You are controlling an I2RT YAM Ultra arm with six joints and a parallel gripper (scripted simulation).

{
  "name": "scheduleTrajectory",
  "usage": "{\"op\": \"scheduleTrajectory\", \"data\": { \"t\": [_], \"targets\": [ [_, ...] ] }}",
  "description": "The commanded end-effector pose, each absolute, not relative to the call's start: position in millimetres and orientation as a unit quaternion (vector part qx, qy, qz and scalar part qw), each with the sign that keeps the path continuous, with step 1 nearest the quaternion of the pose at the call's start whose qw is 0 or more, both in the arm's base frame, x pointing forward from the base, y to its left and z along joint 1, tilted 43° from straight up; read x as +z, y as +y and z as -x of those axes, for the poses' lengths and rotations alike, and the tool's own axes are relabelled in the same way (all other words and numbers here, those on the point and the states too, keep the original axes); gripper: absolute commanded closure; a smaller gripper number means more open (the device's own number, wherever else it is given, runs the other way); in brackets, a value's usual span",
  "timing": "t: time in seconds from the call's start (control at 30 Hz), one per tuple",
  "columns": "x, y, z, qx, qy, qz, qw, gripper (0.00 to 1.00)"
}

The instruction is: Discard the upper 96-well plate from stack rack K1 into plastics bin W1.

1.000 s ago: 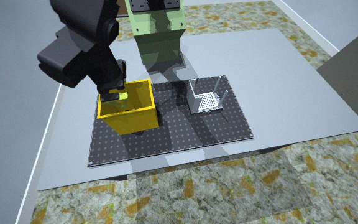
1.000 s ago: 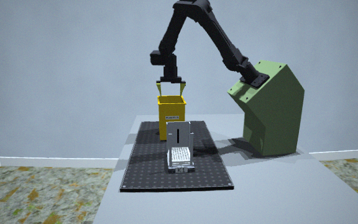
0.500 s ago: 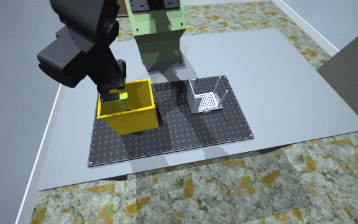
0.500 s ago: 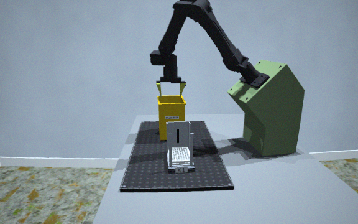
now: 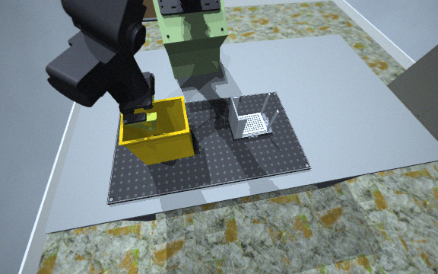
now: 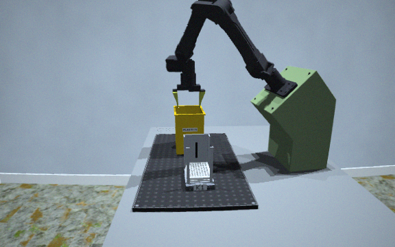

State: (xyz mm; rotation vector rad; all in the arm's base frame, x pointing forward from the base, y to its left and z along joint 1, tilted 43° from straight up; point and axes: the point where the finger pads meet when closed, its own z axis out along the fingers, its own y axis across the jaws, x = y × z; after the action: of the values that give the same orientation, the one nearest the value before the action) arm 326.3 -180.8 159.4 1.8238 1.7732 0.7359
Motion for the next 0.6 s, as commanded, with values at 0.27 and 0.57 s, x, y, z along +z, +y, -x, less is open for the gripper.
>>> {"op": "scheduleTrajectory", "data": {
  "t": [0.27,0.57],
  "targets": [
    [184.4,-184.5,-308.2,0.265,0.647,-0.667,0.257,0.0],
    [186.8,-184.5,-306.0,0.265,0.647,-0.667,0.257,0.0]
  ]
}}
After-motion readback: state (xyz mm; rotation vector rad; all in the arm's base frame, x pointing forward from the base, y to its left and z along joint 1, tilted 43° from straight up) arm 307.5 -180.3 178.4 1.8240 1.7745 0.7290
